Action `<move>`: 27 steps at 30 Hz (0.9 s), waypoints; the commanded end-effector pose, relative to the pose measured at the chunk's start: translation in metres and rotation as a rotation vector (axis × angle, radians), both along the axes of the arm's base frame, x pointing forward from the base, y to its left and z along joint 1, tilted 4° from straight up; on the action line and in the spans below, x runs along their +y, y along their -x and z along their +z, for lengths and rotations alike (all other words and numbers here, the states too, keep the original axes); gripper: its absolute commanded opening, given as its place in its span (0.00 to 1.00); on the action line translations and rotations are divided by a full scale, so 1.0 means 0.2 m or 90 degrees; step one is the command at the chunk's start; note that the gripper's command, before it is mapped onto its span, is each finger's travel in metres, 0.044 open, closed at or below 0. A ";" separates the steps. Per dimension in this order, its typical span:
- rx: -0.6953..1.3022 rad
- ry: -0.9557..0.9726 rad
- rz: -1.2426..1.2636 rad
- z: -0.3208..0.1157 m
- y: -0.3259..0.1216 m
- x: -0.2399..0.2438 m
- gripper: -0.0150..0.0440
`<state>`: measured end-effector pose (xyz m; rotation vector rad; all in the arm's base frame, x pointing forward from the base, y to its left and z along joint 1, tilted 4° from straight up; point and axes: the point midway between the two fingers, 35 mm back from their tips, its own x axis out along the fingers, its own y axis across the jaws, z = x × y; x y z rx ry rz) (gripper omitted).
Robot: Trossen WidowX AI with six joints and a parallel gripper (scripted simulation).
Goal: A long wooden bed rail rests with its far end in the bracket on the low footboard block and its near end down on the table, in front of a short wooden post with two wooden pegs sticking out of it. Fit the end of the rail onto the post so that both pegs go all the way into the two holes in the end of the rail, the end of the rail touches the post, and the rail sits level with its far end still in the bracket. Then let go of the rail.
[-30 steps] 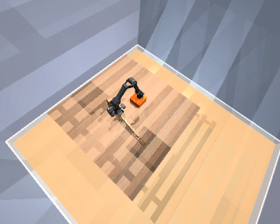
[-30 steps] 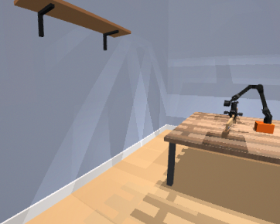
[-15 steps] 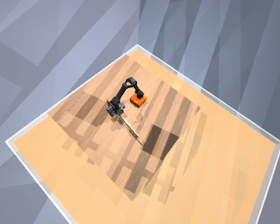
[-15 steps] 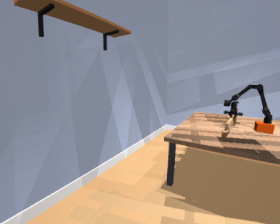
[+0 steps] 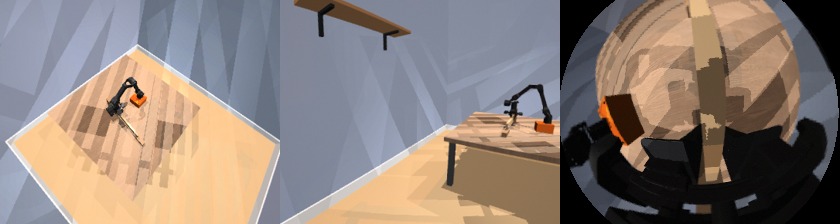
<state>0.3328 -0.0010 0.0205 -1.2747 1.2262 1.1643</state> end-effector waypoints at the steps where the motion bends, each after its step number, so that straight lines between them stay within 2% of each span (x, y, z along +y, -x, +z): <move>1: -0.005 0.001 0.001 0.01 -0.01 -0.01 0.25; 27: -0.005 0.002 0.001 0.00 0.00 -0.05 0.25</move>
